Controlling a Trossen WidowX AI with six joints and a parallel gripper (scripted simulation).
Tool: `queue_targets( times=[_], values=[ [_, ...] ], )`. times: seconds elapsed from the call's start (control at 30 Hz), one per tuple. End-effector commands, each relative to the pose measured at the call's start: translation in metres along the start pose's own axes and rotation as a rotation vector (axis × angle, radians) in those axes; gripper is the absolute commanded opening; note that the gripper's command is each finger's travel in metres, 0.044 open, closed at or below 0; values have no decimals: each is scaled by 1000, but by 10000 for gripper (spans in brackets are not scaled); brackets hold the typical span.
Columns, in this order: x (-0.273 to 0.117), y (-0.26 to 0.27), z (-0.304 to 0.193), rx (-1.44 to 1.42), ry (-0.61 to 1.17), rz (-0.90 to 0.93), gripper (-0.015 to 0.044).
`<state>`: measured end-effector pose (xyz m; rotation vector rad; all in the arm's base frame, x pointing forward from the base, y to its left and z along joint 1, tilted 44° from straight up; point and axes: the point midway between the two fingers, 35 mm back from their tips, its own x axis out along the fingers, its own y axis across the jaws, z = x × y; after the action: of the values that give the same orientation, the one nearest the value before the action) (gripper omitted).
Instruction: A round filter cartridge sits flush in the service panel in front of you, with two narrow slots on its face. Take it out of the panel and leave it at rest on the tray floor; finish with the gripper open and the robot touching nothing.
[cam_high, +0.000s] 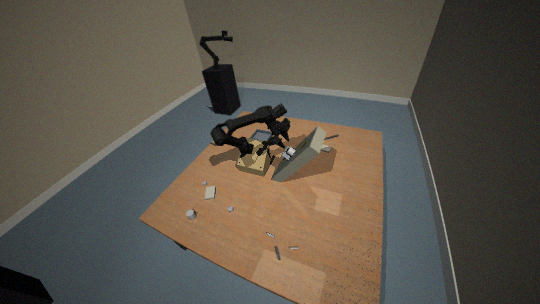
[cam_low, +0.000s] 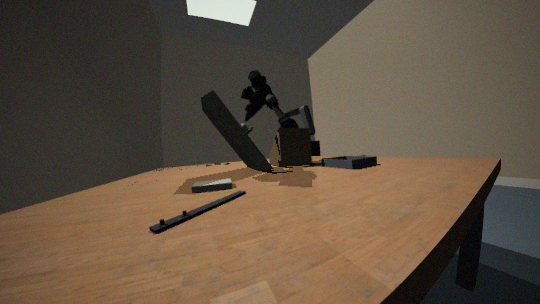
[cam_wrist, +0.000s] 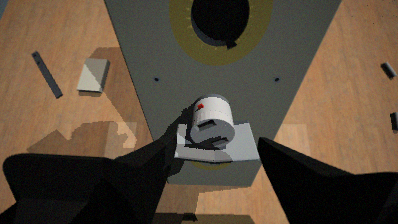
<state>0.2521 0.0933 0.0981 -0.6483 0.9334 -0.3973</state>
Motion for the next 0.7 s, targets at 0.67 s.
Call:
queue_targets(
  times=[0.67],
  values=[
    [40,1,-5,-37,24,-3,305]
  ],
)
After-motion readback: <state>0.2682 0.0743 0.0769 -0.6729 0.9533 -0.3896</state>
